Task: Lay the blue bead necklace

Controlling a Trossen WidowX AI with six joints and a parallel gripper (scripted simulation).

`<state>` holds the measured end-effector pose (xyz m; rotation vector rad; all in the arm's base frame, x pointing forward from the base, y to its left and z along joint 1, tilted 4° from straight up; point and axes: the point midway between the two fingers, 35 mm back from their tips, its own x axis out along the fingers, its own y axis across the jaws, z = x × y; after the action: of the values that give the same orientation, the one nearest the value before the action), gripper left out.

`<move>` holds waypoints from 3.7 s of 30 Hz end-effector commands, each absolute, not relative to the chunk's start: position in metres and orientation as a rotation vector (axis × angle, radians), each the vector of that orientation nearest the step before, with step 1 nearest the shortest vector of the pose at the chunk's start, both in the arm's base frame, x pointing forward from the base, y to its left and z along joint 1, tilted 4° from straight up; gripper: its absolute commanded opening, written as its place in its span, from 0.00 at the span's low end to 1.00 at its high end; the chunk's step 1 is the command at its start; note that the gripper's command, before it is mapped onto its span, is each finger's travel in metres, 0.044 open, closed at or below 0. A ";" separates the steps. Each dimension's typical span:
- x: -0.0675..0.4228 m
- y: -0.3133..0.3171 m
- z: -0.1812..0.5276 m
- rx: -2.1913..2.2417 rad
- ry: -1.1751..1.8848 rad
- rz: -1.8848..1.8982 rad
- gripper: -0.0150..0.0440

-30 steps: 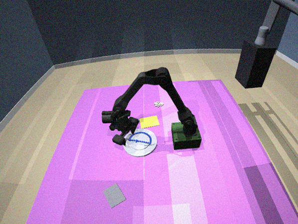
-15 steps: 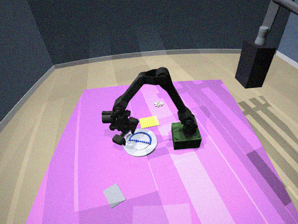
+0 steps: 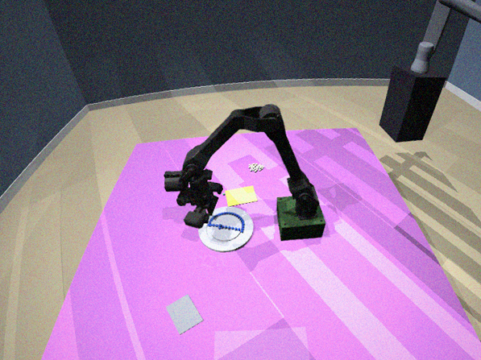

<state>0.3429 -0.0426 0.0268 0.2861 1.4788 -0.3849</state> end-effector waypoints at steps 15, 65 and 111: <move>0.344 -0.044 0.010 0.280 1.475 -0.378 0.46; 0.344 -0.045 -0.007 0.279 1.477 -0.379 0.25; 0.355 -0.039 -0.006 0.272 1.477 -0.370 0.70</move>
<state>0.3550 -0.0391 -0.0064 0.2724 1.4778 -0.3700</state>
